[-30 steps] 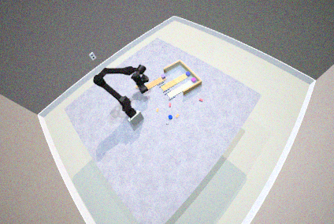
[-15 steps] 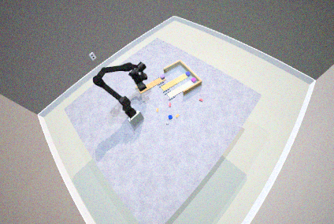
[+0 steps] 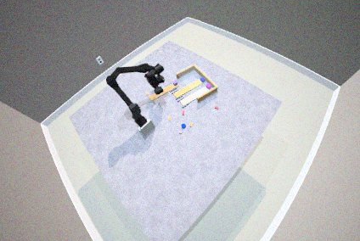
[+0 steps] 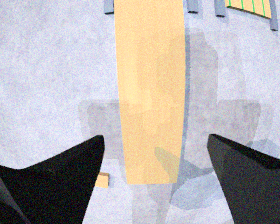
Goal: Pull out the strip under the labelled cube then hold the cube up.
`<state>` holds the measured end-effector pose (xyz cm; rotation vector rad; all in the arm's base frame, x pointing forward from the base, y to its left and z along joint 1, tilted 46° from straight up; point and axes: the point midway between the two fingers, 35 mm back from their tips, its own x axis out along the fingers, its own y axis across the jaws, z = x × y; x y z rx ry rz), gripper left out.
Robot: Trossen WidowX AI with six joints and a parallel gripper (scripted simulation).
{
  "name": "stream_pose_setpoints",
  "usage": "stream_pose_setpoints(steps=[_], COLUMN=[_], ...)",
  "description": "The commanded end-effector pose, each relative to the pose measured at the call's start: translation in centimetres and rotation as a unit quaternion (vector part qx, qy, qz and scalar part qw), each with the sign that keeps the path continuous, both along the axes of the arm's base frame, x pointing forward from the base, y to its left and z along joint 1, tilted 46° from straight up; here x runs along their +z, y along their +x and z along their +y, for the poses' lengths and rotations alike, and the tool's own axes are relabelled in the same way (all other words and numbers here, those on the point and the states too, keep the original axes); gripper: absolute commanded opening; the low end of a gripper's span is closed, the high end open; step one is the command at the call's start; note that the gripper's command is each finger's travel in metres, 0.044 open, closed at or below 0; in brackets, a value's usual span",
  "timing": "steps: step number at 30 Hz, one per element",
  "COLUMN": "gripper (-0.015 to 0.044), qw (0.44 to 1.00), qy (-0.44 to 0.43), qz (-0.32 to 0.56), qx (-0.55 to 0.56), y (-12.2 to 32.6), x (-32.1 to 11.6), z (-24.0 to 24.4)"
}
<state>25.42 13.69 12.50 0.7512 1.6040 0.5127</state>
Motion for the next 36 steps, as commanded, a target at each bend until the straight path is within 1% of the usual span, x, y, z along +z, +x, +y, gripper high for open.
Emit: stream_pose_setpoints(steps=[1,36], gripper=[0.0440,0.0440], qw=[1.000,1.000], qy=[0.002,0.002], qz=[-0.002,-0.006], qx=[0.000,0.000], y=[1.5,13.6], x=[-0.1,-0.8], z=[-0.2,-1.9])
